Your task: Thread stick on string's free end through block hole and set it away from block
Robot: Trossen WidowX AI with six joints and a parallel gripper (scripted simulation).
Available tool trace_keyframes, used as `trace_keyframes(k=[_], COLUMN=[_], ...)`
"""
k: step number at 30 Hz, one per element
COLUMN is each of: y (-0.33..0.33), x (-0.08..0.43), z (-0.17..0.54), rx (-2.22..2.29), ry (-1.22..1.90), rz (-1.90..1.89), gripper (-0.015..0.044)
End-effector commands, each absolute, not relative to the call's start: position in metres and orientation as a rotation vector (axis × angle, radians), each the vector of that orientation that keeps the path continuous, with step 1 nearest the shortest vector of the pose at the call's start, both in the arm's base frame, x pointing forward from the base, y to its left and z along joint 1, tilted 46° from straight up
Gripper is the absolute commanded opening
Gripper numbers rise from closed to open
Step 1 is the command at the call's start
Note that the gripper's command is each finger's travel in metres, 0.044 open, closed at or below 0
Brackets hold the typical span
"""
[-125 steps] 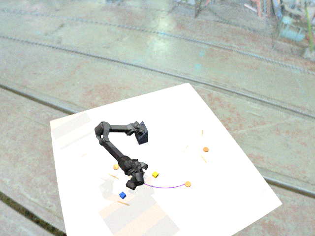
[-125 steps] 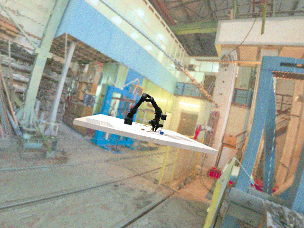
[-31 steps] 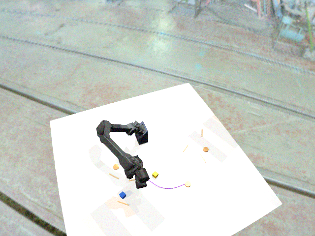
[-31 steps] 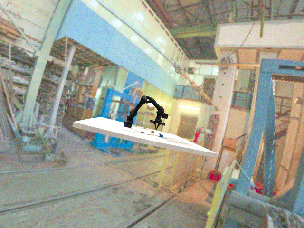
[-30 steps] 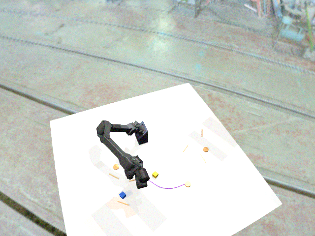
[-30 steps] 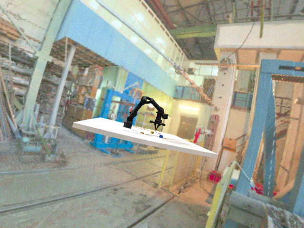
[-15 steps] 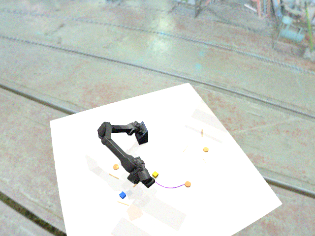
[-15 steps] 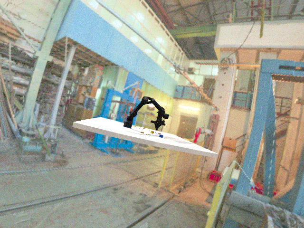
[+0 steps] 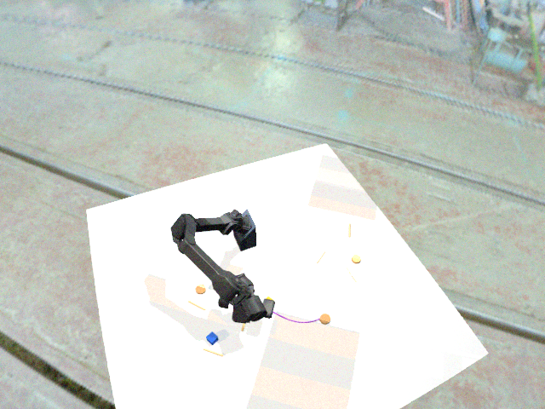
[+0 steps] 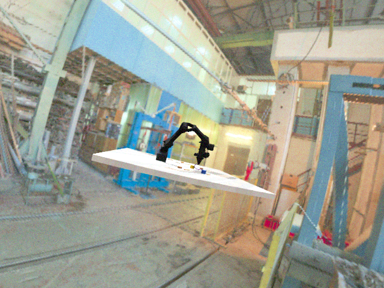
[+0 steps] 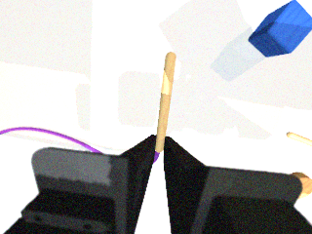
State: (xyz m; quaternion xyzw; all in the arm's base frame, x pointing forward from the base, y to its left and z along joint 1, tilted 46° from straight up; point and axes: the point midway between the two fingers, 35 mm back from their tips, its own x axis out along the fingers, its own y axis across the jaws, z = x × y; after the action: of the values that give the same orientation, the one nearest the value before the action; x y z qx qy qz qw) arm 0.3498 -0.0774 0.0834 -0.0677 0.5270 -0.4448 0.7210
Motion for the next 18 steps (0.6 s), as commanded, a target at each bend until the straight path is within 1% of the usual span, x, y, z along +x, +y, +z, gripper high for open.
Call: trace_keyframes(k=[1,18], y=[-0.075,-0.069], x=[0.353,0.364], z=[0.081,0.075], rx=[-0.278,-0.763], ry=[1.25,1.5], rz=[-0.886,-0.48], gripper=[0.0,0.0])
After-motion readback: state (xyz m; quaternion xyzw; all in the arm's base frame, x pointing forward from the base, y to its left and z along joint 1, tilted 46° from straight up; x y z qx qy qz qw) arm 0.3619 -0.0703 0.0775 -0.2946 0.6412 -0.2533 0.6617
